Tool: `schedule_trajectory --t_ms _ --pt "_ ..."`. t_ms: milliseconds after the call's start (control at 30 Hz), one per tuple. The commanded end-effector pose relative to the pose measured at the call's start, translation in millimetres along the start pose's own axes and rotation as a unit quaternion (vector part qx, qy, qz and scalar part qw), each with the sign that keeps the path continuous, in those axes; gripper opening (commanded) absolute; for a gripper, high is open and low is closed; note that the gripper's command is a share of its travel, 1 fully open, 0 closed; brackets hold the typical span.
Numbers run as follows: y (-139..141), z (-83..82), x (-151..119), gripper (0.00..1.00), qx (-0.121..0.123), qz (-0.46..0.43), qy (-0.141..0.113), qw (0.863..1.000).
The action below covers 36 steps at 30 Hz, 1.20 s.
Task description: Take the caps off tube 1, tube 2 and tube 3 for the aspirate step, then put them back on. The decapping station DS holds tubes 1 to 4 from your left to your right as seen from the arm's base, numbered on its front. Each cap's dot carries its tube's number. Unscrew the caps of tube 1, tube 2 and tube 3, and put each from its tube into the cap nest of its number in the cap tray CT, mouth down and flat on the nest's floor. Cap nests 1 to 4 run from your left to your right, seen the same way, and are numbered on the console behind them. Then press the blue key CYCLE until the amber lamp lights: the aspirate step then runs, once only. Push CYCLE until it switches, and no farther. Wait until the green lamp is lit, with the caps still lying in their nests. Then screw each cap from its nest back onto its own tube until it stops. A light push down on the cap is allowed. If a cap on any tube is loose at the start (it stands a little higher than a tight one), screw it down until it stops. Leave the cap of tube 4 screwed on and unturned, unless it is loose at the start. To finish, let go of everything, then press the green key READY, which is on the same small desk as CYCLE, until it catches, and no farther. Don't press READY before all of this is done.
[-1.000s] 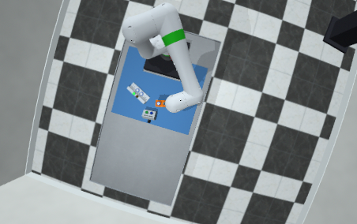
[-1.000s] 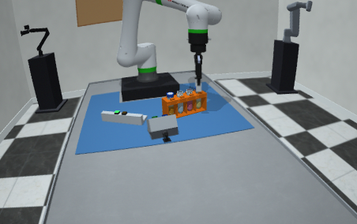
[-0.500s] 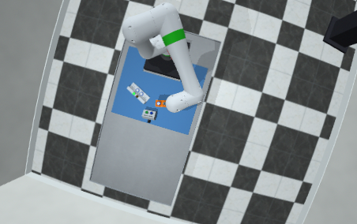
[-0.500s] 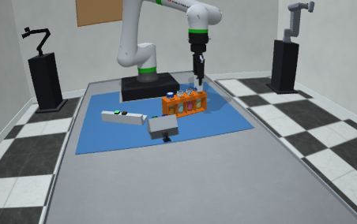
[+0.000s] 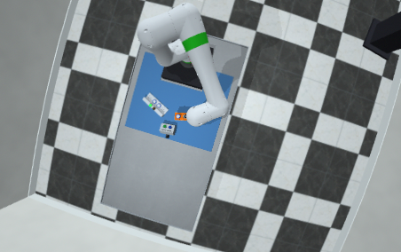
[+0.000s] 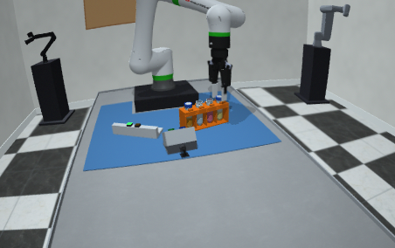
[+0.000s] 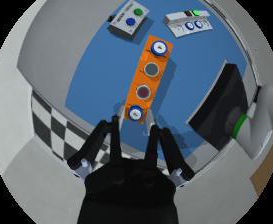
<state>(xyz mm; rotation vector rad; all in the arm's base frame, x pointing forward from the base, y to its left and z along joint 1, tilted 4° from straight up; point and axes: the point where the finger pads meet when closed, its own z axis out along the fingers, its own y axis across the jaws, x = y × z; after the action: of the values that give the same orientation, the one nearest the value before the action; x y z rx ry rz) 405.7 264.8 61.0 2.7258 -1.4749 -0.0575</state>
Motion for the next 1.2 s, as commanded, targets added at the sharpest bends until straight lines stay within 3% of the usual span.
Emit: schedule_trajectory --t_ms 0,100,333,367,833,1000,1167 --pt "-0.2 -0.2 0.1 0.35 -0.001 -0.103 -0.006 0.995" --pt "-0.2 -0.2 0.1 0.35 -0.001 -0.163 -0.006 0.987" --pt "-0.2 -0.2 0.1 0.35 -0.001 -0.166 -0.006 0.986" --pt "-0.2 -0.2 0.1 0.00 -0.001 -0.166 -0.006 0.986" --pt "-0.2 -0.2 0.1 0.00 -0.001 -0.166 -0.006 0.986" --pt "-0.2 0.0 0.1 0.00 -0.001 -0.042 -0.005 0.999" --pt "-0.2 0.2 0.1 0.00 -0.002 0.083 -0.005 0.997"
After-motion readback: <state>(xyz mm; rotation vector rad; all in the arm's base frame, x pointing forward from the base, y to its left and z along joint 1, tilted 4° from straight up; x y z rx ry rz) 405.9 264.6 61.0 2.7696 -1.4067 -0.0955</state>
